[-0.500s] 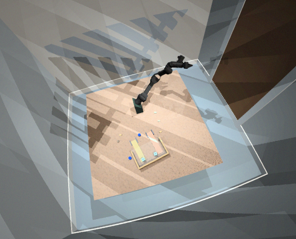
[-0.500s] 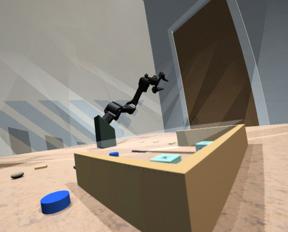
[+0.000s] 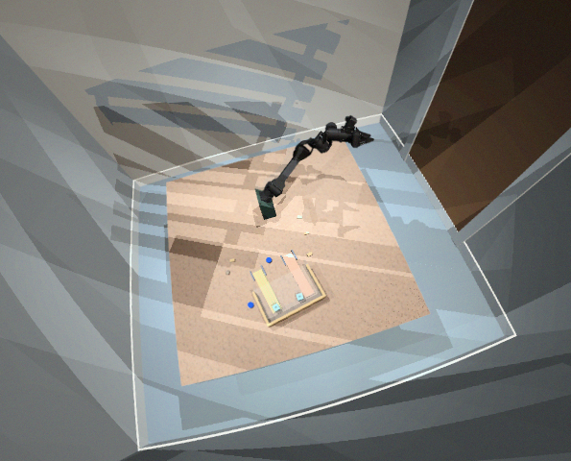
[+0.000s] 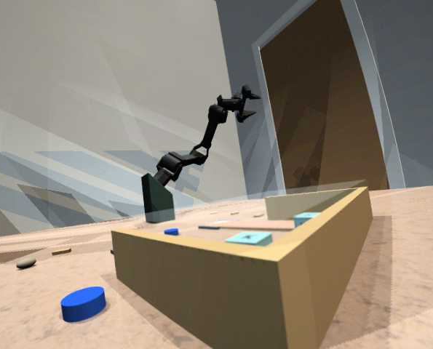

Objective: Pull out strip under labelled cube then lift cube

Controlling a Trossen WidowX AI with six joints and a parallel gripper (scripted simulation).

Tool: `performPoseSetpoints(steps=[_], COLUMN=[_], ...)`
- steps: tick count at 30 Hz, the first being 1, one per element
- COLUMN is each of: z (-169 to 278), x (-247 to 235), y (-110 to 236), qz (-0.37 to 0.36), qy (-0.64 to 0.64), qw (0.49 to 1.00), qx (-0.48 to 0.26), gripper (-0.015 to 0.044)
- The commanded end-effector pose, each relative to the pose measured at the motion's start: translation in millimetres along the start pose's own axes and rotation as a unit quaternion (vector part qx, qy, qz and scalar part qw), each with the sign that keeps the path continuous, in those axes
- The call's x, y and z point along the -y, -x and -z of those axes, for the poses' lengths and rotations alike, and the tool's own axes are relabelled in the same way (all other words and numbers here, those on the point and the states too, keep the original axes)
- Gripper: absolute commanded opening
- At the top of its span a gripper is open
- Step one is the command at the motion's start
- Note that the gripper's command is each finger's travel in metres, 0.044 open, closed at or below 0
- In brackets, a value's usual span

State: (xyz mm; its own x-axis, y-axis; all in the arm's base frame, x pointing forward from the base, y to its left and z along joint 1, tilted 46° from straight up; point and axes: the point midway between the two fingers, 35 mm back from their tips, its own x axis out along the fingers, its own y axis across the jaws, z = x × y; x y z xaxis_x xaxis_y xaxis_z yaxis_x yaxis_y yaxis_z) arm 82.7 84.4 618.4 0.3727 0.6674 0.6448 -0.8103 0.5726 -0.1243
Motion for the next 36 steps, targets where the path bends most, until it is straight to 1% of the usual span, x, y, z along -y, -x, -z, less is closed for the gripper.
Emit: performPoseSetpoints(steps=[1,6,11,16,20,24,28,32,36], z=[25.1,65.1,115.3,172.6,223.2,274.6,327.7,378.6,424.4], x=[63.5,138.6,202.3,250.2,275.9,288.4,287.1,271.2,241.7], y=[14.1,42.1,81.3,129.1,173.0,218.8,267.0,314.0,356.6], qz=[0.064,0.146,0.224,0.294,0.345,0.388,0.424,0.450,0.466], qy=[-0.026,-0.059,-0.094,-0.132,-0.166,-0.202,-0.243,-0.288,-0.336], qw=[0.997,0.987,0.967,0.940,0.911,0.878,0.839,0.795,0.748], qx=[-0.015,-0.039,-0.073,-0.114,-0.154,-0.196,-0.241,-0.288,-0.333], gripper=[0.0400,0.0400,0.0400,0.0400,0.0400,0.0400,0.0400,0.0400,0.0400])
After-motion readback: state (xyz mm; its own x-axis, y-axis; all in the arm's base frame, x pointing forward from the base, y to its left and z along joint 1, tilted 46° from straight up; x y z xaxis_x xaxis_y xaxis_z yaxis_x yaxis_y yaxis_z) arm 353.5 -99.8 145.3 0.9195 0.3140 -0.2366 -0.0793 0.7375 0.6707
